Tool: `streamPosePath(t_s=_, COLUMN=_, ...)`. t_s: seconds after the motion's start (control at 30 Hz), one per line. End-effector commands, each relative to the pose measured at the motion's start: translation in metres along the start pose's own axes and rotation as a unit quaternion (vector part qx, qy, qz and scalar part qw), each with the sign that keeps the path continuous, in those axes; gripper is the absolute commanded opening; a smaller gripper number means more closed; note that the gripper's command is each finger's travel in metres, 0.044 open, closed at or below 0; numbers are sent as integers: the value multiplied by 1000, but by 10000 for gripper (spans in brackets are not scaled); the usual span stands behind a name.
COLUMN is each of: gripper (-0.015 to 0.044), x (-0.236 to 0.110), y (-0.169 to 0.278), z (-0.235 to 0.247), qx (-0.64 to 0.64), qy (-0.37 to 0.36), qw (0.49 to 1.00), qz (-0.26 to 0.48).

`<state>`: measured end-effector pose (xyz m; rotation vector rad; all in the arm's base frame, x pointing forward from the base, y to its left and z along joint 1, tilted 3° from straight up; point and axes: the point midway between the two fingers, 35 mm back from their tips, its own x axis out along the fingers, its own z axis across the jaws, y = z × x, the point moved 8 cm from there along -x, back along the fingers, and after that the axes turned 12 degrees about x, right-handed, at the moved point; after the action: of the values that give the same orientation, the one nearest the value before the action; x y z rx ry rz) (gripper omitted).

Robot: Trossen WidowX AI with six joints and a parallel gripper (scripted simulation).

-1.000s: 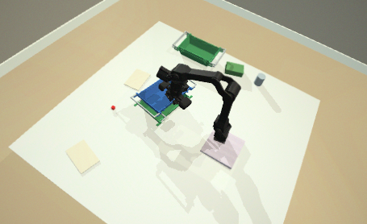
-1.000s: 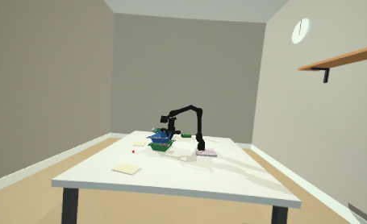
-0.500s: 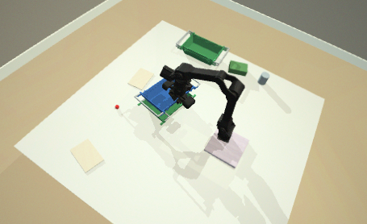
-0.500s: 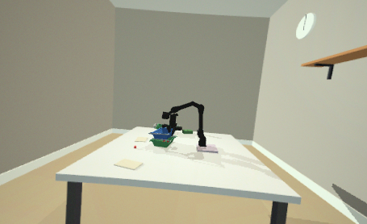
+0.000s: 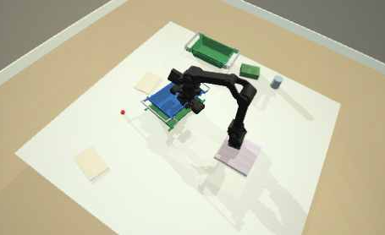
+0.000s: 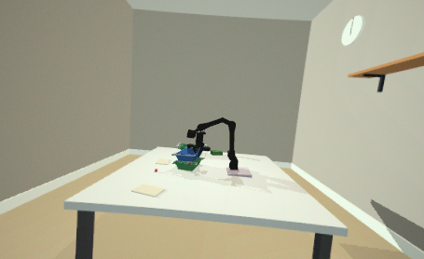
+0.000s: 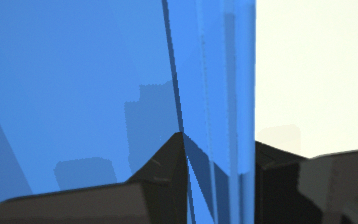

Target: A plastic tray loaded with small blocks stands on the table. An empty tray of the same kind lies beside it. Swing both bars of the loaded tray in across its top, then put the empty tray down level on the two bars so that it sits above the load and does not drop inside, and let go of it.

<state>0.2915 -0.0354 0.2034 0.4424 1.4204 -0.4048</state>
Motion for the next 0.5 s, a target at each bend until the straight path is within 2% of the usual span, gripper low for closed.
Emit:
streamPosePath(t_s=0.0, gripper=0, x=4, y=1, z=-6, qx=-6, qy=15, qw=1000, qz=-1)
streamPosePath(t_s=0.4, gripper=0, x=4, y=1, z=-6, qx=-6, qy=15, qw=1000, qz=-1)
streamPosePath(t_s=0.47, gripper=29, x=4, y=1, z=-6, qx=-6, qy=15, qw=1000, qz=-1)
